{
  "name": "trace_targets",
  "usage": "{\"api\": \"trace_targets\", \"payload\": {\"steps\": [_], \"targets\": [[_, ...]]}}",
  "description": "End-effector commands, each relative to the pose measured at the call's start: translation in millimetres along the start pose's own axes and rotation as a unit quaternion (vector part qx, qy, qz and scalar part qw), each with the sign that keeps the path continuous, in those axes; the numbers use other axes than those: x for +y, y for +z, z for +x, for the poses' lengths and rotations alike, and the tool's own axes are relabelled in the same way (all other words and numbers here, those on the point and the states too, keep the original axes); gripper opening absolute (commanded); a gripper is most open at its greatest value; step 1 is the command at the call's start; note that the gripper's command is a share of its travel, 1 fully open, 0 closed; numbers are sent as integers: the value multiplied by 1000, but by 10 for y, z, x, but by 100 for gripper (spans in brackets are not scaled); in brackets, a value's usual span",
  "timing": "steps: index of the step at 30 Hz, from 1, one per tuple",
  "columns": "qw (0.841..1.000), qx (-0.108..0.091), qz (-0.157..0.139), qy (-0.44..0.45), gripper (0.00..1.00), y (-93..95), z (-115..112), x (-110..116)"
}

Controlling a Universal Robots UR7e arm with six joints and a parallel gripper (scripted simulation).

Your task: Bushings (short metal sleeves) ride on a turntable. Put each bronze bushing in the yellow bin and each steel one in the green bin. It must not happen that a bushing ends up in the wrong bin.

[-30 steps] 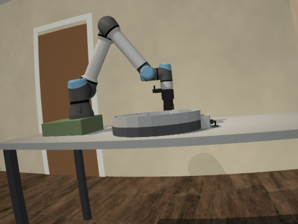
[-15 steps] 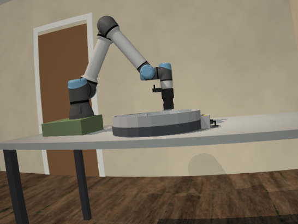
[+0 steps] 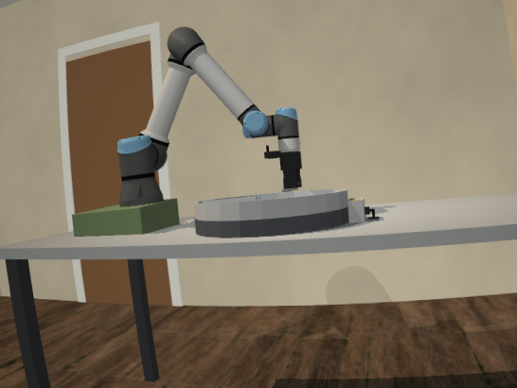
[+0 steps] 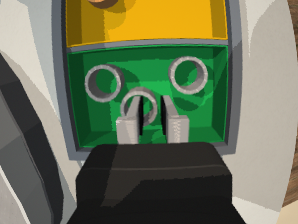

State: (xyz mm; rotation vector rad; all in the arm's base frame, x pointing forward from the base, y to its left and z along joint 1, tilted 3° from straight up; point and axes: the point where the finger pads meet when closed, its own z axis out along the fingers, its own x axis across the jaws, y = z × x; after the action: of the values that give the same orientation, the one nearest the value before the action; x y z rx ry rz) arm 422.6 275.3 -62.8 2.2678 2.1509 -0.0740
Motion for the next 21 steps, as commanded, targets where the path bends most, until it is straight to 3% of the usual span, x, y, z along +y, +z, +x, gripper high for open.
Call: {"api": "trace_targets", "payload": {"steps": [1,21], "targets": [[1000,0,-1,0,42,-21,2,5],[1000,0,-1,0,42,-81,2,5]]}}
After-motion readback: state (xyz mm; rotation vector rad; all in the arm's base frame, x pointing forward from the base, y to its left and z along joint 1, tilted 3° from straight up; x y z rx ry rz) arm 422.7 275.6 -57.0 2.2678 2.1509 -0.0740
